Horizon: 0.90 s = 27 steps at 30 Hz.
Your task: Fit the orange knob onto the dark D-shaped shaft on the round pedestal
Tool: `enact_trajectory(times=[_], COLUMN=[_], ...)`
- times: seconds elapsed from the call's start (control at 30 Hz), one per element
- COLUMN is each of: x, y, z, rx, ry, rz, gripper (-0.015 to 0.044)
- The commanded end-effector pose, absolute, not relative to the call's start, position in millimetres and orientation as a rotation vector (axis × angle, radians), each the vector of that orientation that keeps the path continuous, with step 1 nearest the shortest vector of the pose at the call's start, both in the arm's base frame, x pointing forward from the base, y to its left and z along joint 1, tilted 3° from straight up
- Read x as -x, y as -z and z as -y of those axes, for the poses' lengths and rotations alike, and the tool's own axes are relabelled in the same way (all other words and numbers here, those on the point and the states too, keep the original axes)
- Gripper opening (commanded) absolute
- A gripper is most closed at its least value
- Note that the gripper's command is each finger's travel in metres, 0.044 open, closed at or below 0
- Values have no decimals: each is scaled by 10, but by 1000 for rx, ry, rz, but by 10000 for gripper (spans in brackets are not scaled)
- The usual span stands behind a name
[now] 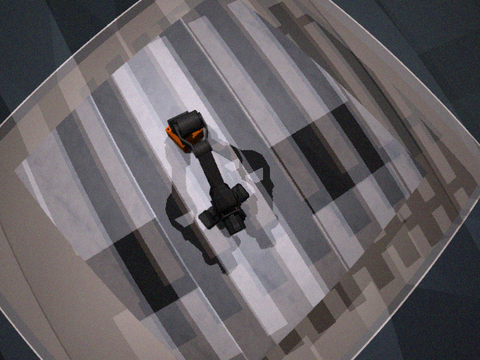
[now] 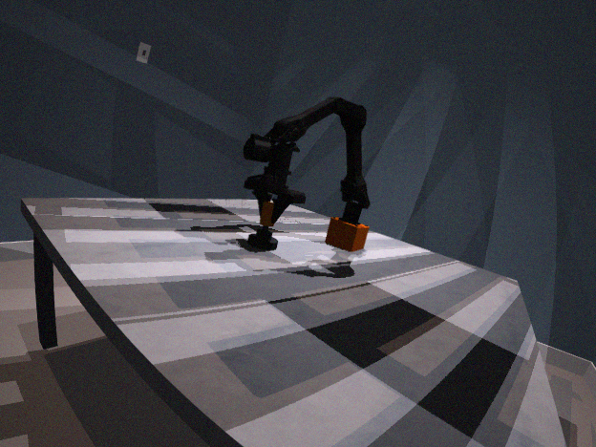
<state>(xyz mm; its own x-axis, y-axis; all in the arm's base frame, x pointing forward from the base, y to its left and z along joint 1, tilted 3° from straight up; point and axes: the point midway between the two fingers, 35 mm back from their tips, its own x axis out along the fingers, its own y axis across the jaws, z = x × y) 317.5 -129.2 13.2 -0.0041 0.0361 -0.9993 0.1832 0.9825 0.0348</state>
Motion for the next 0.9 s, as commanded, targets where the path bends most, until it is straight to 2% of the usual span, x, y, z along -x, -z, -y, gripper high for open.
enact_trajectory(times=[0.0,0.23,0.87], x=[-3164,-3169,-3210], y=[-175,-194,-152], z=[1293,1296,1316], rx=[-160,-3,-3], ry=[112,-46,-46], rz=[-1572,-1573,-1572], gripper=[0,0,0])
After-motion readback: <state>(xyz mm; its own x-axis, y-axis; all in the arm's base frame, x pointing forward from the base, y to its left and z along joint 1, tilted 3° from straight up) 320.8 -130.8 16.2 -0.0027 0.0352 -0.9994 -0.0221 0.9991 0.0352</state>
